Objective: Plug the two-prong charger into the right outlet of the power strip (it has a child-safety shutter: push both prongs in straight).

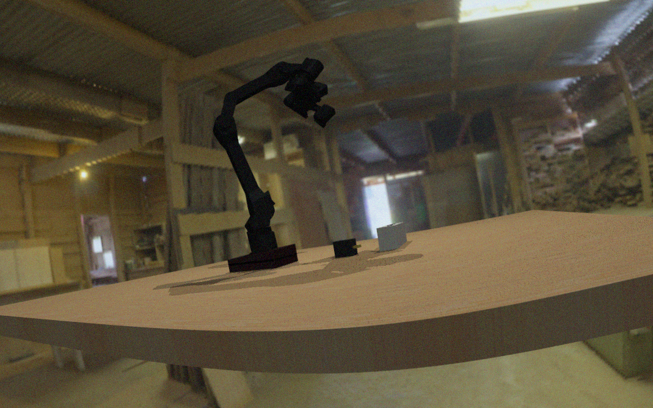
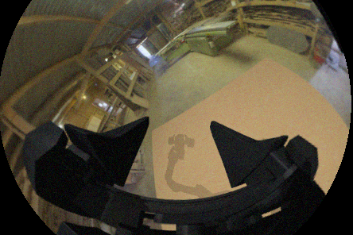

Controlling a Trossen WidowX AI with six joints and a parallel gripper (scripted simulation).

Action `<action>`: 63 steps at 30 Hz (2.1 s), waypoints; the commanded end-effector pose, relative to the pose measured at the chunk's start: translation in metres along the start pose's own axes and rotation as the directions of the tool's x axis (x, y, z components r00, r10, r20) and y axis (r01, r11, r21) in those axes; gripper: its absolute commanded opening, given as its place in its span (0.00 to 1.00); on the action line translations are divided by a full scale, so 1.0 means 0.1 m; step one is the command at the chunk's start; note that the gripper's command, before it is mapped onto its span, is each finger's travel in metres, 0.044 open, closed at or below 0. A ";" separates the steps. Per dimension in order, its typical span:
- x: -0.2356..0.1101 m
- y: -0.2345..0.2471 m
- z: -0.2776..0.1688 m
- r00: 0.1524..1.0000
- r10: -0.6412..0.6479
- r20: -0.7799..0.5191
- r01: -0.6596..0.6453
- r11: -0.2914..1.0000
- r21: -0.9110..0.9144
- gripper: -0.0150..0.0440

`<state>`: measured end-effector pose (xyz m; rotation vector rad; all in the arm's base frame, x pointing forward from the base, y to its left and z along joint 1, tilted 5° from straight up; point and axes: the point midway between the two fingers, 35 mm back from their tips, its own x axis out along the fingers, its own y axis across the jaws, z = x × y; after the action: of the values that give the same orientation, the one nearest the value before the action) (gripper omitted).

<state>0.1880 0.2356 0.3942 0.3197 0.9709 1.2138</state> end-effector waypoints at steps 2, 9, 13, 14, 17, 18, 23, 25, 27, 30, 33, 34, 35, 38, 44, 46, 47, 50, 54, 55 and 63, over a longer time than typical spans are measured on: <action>0.00 -0.02 0.00 1.000 -0.007 0.001 0.007 1.000 0.004 1.00; -0.03 -0.44 0.02 0.992 -0.127 0.018 0.126 0.990 0.068 1.00; -0.03 -0.71 0.00 0.980 -0.197 0.013 0.194 0.975 0.105 1.00; -0.03 -0.77 -0.01 0.977 -0.213 0.011 0.210 0.971 0.113 1.00; -0.03 -0.97 -0.05 0.966 -0.259 0.001 0.256 0.957 0.138 1.00; -0.03 -1.02 -0.06 0.963 -0.271 -0.002 0.268 0.952 0.145 1.00; -0.06 -1.36 -0.13 0.937 -0.349 -0.027 0.347 0.915 0.206 1.00; -0.08 -1.53 -0.17 0.921 -0.387 -0.044 0.386 0.891 0.238 1.00; -0.10 -1.70 -0.23 0.904 -0.424 -0.062 0.424 0.865 0.269 1.00; -0.14 -1.94 -0.32 0.876 -0.474 -0.094 0.478 0.821 0.314 1.00; -0.20 -2.17 -0.43 0.845 -0.518 -0.130 0.528 0.772 0.354 1.00; -0.21 -2.24 -0.47 0.835 -0.532 -0.143 0.544 0.755 0.367 1.00; -0.23 -2.31 -0.51 0.824 -0.545 -0.156 0.559 0.737 0.380 1.00; -0.30 -2.52 -0.64 0.790 -0.580 -0.198 0.604 0.681 0.414 1.00; -0.43 -2.89 -0.94 0.720 -0.630 -0.289 0.681 0.563 0.468 1.00; -0.48 -3.00 -1.05 0.697 -0.642 -0.321 0.703 0.523 0.482 1.00; -0.51 -3.05 -1.11 0.685 -0.646 -0.337 0.714 0.502 0.488 1.00; -0.58 -3.19 -1.29 0.649 -0.655 -0.387 0.744 0.440 0.503 1.00; -0.65 -3.32 -1.52 0.609 -0.656 -0.446 0.774 0.367 0.516 1.00; -0.67 -3.35 -1.57 0.599 -0.655 -0.461 0.780 0.349 0.519 1.00; -0.81 -3.53 -2.06 0.516 -0.628 -0.583 0.830 0.200 0.521 1.00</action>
<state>0.2664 -0.0072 0.0910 0.2882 1.5440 -0.1060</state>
